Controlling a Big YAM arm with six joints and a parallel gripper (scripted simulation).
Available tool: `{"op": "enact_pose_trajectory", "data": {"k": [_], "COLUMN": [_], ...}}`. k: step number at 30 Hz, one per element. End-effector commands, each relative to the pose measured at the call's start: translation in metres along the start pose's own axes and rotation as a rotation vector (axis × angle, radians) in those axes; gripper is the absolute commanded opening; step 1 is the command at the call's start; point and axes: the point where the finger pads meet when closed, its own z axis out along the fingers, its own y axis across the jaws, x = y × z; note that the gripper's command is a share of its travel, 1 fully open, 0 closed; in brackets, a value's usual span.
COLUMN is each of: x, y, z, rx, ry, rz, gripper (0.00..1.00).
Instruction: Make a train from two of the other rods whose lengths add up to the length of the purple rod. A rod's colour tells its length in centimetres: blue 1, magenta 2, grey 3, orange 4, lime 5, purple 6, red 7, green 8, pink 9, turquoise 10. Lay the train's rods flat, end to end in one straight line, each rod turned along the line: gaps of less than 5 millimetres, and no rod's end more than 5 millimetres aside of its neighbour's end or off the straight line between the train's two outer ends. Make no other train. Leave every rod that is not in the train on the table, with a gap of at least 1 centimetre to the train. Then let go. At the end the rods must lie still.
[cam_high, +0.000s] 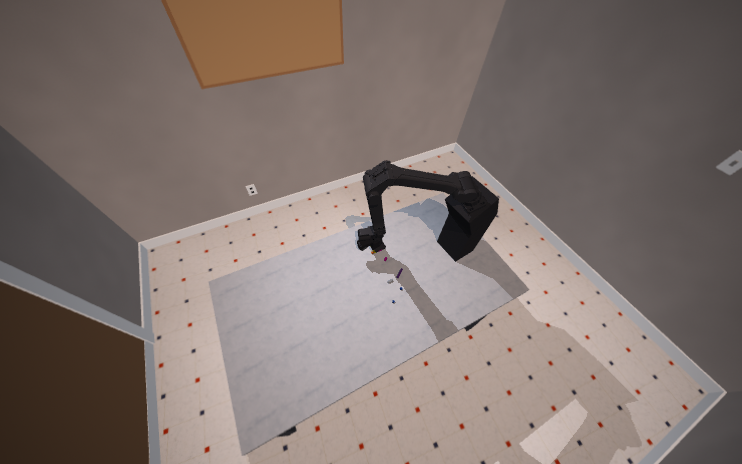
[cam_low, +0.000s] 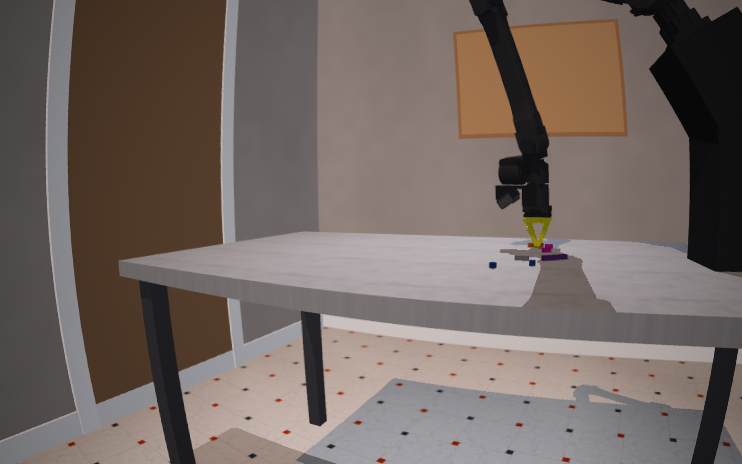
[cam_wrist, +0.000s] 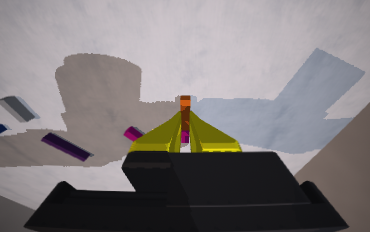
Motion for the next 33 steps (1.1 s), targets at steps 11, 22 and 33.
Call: {"op": "enact_pose_trajectory", "data": {"k": [11, 22, 33], "x": [-0.0004, -0.0004, -0.0004], "y": [0.0044, 0.0044, 0.0044], "z": [0.0046, 0.0046, 0.0046], "rx": [0.0, 0.0, 0.0], "ry": [-0.005, -0.005, -0.005], "rz": [0.003, 0.003, 0.003], "gripper": [0.04, 0.08, 0.2]}}
